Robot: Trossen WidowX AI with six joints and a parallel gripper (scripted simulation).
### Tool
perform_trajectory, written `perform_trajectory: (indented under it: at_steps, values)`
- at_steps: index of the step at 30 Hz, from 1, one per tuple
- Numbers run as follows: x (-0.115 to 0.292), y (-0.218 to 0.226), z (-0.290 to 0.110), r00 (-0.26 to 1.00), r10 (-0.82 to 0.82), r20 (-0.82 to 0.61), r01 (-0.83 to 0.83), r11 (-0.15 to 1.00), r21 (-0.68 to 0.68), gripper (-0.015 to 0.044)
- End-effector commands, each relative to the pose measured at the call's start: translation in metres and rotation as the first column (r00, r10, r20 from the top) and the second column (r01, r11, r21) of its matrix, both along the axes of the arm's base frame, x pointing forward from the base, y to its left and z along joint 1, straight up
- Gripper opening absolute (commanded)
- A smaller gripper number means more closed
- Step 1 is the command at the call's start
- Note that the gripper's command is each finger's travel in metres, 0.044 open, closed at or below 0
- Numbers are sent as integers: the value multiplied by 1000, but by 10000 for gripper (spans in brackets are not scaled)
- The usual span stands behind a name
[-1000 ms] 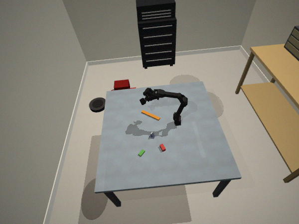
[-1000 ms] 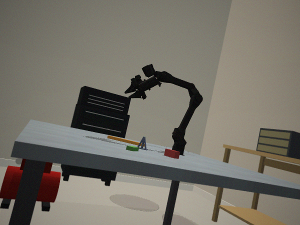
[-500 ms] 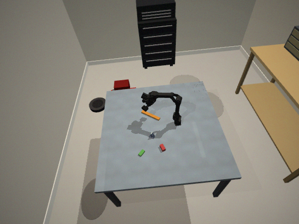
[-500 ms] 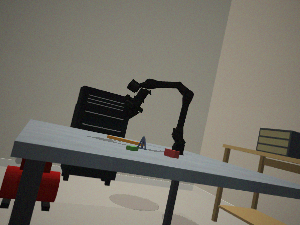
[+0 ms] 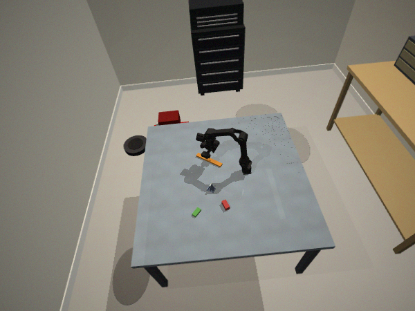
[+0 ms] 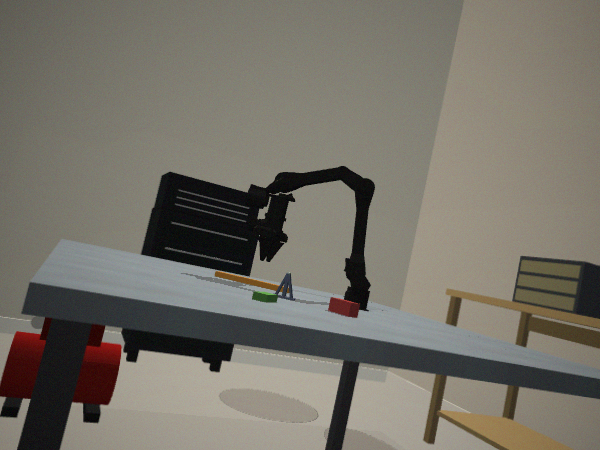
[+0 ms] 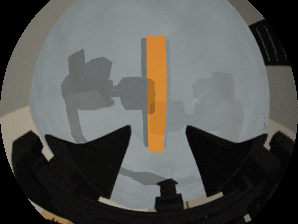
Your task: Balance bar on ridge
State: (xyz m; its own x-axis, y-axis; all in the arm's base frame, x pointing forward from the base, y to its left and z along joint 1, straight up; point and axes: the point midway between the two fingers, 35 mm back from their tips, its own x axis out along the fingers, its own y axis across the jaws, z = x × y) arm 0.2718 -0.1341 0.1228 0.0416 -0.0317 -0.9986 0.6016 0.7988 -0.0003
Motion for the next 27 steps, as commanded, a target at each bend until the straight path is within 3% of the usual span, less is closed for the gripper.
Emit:
perform_trajectory:
  at_steps: [1,9,27]
  values:
    - [-2,1,-7,1000,6,-13,-6,1000,17,315]
    - [-1,1,-47,1000,6,-13,-6,1000,17,315]
    - [0,0,-65,1000,6,-13,-6,1000,17,315]
